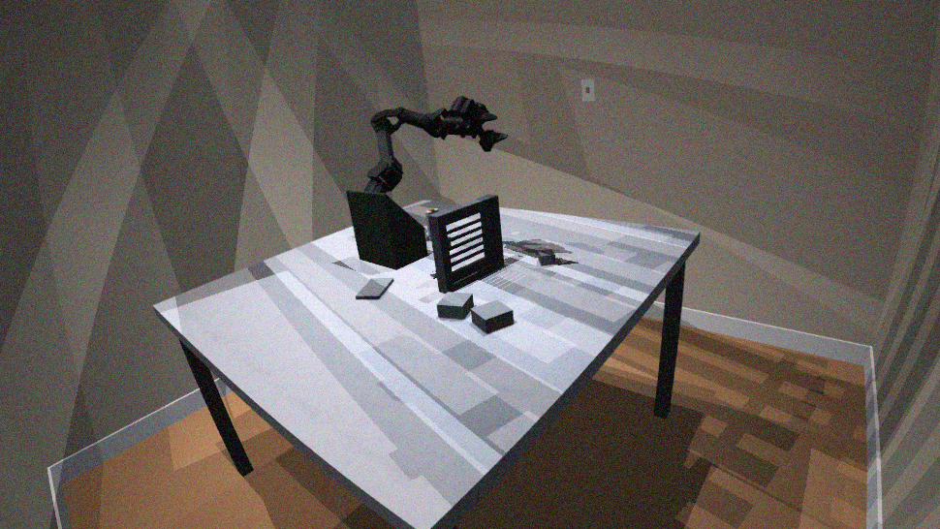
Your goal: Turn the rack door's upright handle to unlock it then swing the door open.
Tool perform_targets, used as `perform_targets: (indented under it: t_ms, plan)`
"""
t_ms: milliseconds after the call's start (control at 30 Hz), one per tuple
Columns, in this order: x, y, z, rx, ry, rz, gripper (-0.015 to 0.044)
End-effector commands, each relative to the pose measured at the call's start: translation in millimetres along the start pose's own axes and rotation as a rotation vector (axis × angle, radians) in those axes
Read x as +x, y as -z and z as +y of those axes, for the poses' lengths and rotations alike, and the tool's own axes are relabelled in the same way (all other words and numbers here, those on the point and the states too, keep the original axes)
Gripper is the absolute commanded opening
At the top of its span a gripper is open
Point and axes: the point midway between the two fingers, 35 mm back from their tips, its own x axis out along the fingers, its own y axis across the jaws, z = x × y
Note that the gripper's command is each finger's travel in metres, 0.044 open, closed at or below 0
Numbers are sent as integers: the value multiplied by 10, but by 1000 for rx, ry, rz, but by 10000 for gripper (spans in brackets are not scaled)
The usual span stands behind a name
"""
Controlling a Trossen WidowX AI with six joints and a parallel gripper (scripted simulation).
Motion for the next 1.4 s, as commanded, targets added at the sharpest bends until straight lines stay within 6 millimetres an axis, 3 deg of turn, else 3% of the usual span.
perform_targets:
  t_ms: [0,133,700,1367]
  plan:
    - [6,8,-2,-1,0,4,374]
    - [113,175,-45,-26,-4,94,285]
    - [421,1086,-336,-81,-59,542,285]
    - [331,2024,-653,51,-191,1004,285]
